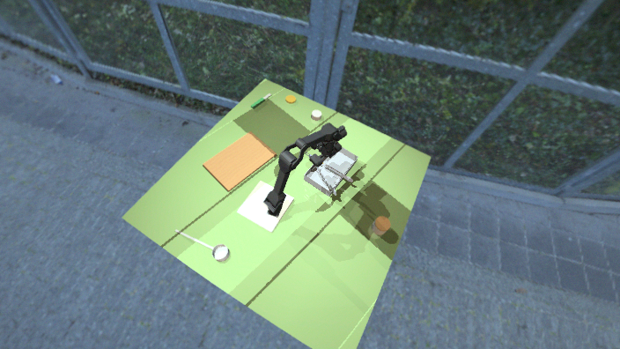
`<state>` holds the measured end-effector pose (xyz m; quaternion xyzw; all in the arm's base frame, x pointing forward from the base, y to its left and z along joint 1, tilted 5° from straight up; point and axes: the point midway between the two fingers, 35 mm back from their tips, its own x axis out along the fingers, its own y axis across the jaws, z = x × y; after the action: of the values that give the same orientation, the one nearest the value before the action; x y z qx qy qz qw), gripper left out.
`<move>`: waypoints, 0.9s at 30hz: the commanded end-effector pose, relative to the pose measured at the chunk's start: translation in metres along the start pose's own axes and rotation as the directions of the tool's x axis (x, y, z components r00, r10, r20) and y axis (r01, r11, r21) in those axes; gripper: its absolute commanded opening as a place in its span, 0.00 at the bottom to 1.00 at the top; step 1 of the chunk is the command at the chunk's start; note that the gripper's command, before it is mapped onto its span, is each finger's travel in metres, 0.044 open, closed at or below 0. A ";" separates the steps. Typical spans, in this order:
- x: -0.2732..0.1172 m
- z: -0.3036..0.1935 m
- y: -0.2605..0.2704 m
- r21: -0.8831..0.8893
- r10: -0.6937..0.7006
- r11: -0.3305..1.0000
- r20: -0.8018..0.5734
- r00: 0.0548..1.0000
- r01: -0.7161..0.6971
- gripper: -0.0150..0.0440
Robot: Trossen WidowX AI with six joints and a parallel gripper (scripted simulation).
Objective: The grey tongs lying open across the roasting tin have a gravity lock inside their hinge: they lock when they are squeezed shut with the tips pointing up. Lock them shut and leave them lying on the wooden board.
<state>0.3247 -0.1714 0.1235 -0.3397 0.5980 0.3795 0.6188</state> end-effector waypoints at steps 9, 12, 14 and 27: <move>0.020 -0.001 -0.001 -0.007 0.005 1.000 -0.003 1.000 -0.005 1.00; 0.025 -0.001 -0.002 -0.007 0.005 1.000 -0.003 1.000 -0.005 1.00; 0.028 -0.001 -0.002 -0.007 0.005 1.000 -0.003 1.000 -0.005 1.00; 0.049 -0.001 -0.003 -0.007 0.005 1.000 -0.003 1.000 -0.005 1.00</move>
<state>0.3275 -0.1711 0.0811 -0.3414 0.5970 0.3807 0.6181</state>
